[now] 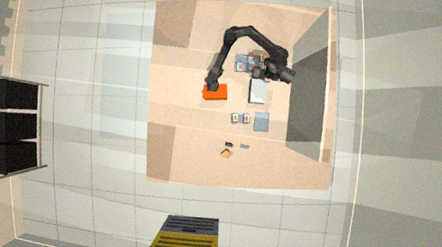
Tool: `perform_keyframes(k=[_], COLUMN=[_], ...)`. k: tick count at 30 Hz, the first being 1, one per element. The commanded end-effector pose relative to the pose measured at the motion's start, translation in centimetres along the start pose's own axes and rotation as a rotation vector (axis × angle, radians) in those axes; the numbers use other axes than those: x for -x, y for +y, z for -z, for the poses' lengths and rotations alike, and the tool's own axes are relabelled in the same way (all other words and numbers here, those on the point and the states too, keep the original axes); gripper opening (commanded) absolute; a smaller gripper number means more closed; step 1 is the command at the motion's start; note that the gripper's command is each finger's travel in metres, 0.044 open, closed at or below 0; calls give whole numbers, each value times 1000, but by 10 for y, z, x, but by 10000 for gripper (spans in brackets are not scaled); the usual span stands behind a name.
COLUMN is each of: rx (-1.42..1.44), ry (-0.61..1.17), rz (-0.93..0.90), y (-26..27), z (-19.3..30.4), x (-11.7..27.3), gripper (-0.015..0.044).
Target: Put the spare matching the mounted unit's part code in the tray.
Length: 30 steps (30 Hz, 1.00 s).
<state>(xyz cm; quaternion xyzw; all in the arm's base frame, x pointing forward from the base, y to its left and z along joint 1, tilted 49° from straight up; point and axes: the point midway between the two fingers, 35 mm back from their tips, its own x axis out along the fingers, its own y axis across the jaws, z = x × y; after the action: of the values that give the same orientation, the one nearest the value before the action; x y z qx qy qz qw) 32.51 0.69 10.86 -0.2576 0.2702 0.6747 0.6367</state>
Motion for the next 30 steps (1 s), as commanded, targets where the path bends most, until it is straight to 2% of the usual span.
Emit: perform_keyframes(k=[1, 30], rx=[5, 19], ry=[10, 5], rz=[-5, -41], y=[-9, -39], z=[20, 173], x=[0, -18], gripper=[0, 0])
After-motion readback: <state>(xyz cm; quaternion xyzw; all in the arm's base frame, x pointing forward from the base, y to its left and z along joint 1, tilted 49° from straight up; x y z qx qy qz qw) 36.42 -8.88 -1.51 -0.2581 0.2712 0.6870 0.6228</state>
